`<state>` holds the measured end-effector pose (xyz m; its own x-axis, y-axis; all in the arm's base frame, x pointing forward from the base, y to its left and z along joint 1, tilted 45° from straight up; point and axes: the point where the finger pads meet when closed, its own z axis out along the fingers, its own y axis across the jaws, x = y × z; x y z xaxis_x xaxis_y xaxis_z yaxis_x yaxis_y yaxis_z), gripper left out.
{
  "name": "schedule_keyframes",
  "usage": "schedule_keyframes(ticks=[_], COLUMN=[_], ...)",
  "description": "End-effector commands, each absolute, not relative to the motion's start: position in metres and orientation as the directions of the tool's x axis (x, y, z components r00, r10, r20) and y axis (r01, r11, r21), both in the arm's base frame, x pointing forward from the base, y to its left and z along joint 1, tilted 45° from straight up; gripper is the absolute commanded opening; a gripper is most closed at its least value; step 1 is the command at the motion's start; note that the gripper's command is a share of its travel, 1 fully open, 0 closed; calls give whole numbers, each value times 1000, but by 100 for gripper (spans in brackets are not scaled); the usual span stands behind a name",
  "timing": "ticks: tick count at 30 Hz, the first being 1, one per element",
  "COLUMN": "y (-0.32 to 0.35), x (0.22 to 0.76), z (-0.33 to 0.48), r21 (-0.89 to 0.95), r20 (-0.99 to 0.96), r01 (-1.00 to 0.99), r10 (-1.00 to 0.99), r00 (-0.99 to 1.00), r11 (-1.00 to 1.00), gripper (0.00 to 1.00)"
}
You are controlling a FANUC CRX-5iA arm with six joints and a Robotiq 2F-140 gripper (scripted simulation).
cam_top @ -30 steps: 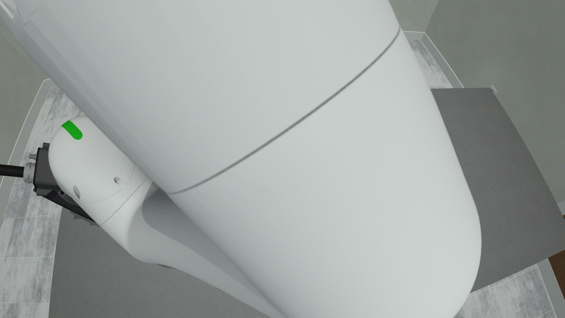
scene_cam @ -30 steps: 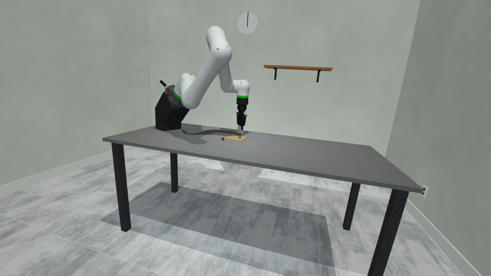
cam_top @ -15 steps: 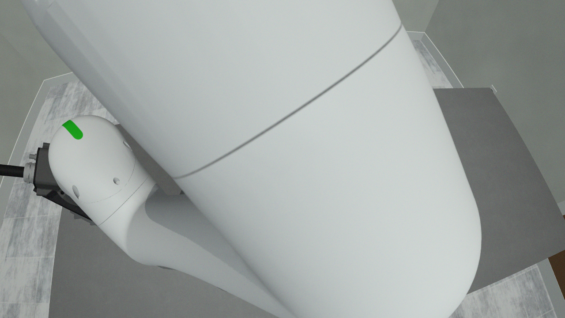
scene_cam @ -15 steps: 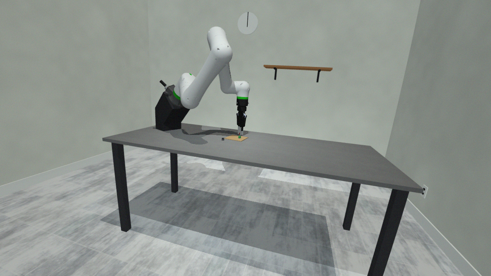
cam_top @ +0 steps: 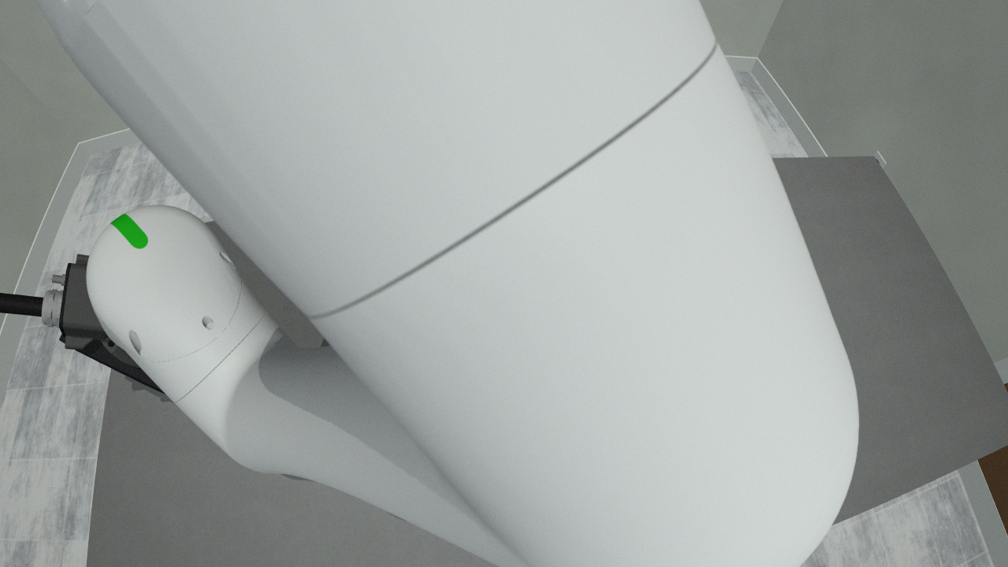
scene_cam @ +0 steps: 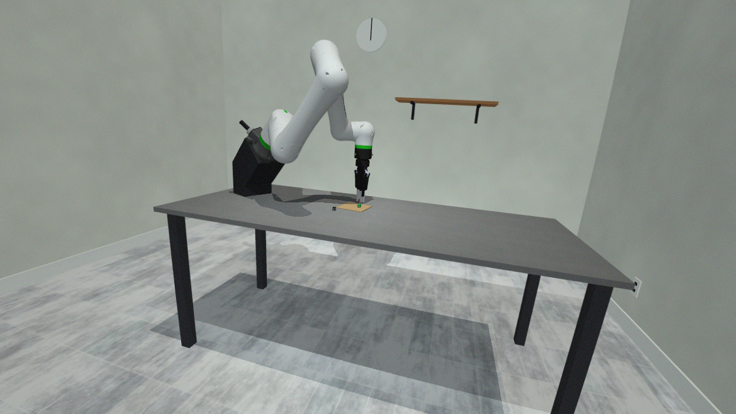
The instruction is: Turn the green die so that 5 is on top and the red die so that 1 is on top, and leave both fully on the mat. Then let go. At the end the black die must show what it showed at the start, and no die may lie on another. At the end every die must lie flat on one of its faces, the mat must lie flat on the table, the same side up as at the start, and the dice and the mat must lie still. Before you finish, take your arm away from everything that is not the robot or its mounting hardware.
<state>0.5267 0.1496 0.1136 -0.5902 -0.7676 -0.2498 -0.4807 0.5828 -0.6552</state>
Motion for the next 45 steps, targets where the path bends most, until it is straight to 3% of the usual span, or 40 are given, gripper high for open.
schedule_keyframes(ticks=[1,17,18,45], y=[150,150,150,150], x=[527,527,527,527], z=[114,114,114,114], r21=[-655,-655,-655,-655], r20=[-250,-250,-250,-250], r01=[-481,-481,-481,-481], r10=[-768,-768,-768,-768], r00=[-590,-590,-590,-590], r11=[583,583,583,583], gripper=[19,19,7,7])
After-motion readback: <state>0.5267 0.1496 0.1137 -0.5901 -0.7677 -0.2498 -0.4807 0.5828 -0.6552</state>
